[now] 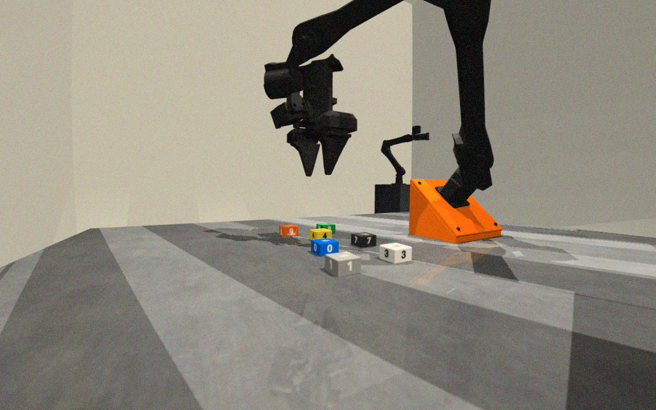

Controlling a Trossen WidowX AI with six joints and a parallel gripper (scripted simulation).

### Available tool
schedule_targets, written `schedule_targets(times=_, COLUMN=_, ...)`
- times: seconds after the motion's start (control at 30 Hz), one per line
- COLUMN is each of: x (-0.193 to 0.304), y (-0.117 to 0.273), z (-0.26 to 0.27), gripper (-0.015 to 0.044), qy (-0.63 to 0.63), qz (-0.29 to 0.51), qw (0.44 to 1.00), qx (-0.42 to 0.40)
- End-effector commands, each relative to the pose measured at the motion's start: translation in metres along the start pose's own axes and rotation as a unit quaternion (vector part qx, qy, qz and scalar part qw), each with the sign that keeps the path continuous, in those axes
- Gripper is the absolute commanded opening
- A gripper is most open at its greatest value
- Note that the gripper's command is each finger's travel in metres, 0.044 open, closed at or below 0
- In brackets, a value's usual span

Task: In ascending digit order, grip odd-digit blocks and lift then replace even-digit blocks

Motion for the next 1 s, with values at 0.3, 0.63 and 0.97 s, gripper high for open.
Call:
schedule_targets(times=0.3, x=0.042, y=0.001, z=0.075, gripper=0.04, qy=-0.004, qz=0.0, qw=1.0, qx=-0.003)
schedule_targets(times=0.63, x=0.043, y=0.0, z=0.077, gripper=0.04, qy=-0.004, qz=0.0, qw=1.0, qx=-0.004)
schedule_targets(times=0.97, x=0.043, y=0.0, z=0.077, gripper=0.04, qy=-0.004, qz=0.0, qw=1.0, qx=-0.004)
Point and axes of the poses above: the point midway between the two fingers, 35 mm back from their tips, its own y axis back along the fingers, its own z axis across the jaws, x = y × z, the point moved 5 cm from there along y, back along the fingers, and after that the axes turned 2 degrees about -y, right-handed, at the moved point
